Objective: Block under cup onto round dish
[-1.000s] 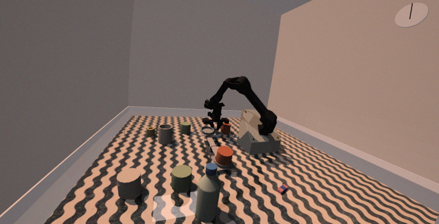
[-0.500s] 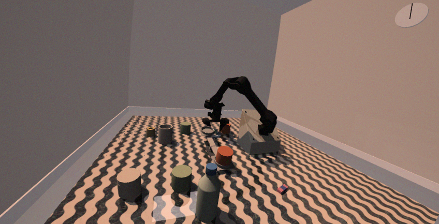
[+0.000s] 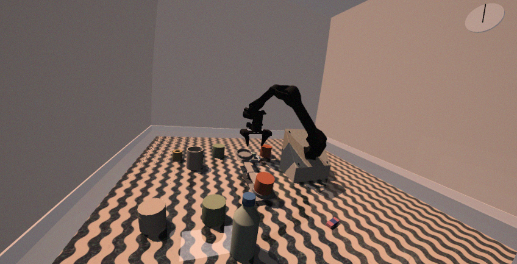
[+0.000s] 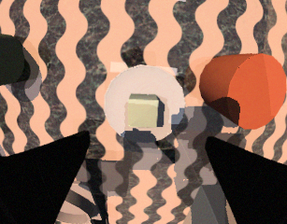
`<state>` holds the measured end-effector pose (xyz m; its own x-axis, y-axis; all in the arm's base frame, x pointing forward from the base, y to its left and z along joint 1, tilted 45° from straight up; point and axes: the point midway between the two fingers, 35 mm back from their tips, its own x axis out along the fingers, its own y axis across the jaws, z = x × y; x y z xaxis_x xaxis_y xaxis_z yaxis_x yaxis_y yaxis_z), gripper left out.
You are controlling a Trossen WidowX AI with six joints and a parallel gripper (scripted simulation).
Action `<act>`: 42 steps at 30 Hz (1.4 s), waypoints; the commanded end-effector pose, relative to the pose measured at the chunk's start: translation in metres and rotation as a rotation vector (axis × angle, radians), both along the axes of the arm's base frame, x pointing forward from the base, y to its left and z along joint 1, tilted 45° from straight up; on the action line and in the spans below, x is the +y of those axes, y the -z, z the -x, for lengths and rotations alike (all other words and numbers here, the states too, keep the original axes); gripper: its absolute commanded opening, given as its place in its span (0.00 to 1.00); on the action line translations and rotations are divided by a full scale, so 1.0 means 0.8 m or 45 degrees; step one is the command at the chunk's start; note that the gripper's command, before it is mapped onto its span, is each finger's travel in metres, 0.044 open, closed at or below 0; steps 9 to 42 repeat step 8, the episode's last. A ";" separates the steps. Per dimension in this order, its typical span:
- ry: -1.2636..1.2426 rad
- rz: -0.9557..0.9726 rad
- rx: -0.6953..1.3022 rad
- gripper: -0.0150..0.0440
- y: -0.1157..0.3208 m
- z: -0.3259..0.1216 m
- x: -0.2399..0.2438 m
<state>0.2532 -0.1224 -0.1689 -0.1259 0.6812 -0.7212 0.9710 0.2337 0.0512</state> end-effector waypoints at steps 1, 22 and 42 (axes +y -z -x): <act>0.004 0.017 -0.015 1.00 -0.027 -0.005 -0.027; 0.006 0.017 -0.014 1.00 -0.034 -0.005 -0.033; 0.006 0.017 -0.014 1.00 -0.034 -0.005 -0.033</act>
